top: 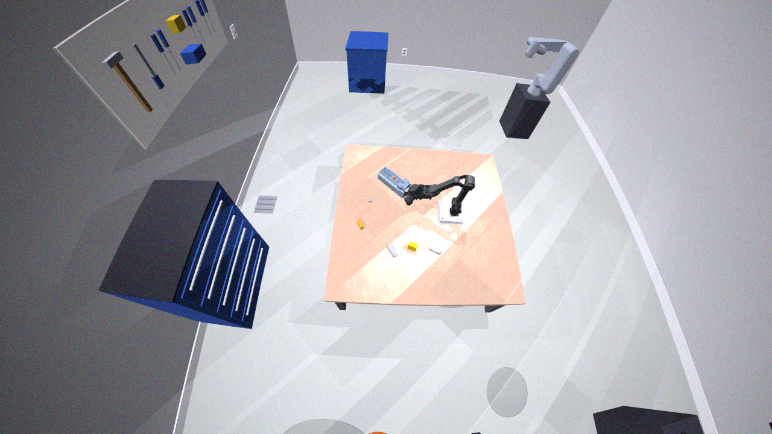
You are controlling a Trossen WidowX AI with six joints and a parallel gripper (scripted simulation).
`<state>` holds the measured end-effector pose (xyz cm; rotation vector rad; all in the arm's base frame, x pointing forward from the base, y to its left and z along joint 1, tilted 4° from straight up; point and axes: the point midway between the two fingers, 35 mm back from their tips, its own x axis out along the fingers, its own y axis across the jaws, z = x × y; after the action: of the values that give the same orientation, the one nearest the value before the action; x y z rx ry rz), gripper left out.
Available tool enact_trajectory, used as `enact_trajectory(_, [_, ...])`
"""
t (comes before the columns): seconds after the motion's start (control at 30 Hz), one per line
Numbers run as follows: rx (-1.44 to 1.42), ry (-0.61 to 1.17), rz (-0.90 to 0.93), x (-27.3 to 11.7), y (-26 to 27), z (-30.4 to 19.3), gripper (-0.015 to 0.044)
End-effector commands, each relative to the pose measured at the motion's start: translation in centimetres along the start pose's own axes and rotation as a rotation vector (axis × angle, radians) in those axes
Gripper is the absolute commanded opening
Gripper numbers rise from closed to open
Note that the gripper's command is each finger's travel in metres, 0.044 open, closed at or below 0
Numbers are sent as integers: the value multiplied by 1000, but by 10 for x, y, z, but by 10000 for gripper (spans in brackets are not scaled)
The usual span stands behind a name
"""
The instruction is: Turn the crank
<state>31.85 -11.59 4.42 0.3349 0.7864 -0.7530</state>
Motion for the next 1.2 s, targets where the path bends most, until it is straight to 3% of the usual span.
enact_trajectory(0.0, [0, -4, -1, -1, 0, 1, 0])
enact_trajectory(0.73, [0, -1, 0, 0, 0, 0, 0])
enact_trajectory(1.17, [0, -1, 0, 0, 0, 0, 341])
